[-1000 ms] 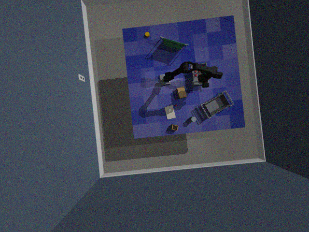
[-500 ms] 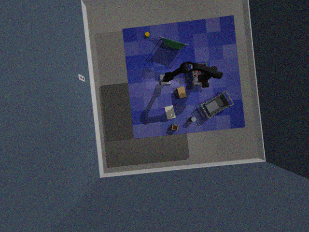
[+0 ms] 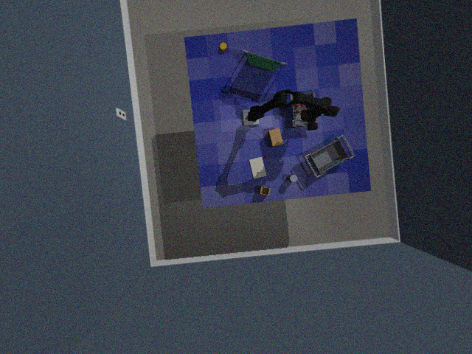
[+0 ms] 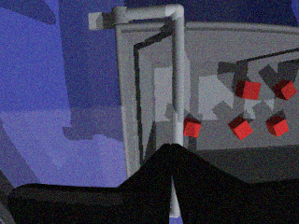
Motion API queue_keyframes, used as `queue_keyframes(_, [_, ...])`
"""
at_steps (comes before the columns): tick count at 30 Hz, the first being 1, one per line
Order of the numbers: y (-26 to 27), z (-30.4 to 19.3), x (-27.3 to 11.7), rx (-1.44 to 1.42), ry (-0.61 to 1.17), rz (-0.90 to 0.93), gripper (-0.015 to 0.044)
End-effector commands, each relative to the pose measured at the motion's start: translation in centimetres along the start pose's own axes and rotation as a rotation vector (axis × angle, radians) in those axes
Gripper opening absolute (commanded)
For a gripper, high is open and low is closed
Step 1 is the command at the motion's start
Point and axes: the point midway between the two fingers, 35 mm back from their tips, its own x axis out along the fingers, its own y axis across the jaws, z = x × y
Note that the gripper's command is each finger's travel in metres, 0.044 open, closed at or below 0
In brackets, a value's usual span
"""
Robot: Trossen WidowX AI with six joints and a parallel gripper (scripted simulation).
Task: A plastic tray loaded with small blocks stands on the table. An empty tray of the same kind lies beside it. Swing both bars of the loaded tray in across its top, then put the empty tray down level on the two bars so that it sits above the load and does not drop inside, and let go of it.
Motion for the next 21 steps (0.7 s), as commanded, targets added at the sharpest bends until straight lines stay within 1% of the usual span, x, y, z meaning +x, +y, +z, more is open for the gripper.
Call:
queue_keyframes(1, [0.0,-0.3,-2.3,0.0,0.013,0.003,0.0])
queue_keyframes(5, [0.0,-0.1,-6.6,-0.001,0.026,0.005,0.0])
queue_keyframes(7, [-0.1,0.2,-8.0,-0.001,0.03,0.006,0.0])
queue_keyframes(8, [-0.2,-0.2,-5.1,-0.022,0.02,0.007,0.0])
queue_keyframes(9, [-0.7,-0.3,-5.0,-0.085,0.023,0.018,0.0])
queue_keyframes(17, [-10.6,-1.0,-5.3,-1.134,0.025,0.014,0.0])
queue_keyframes(21, [-13.6,-0.7,-5.5,-1.443,0.028,0.012,0.0])
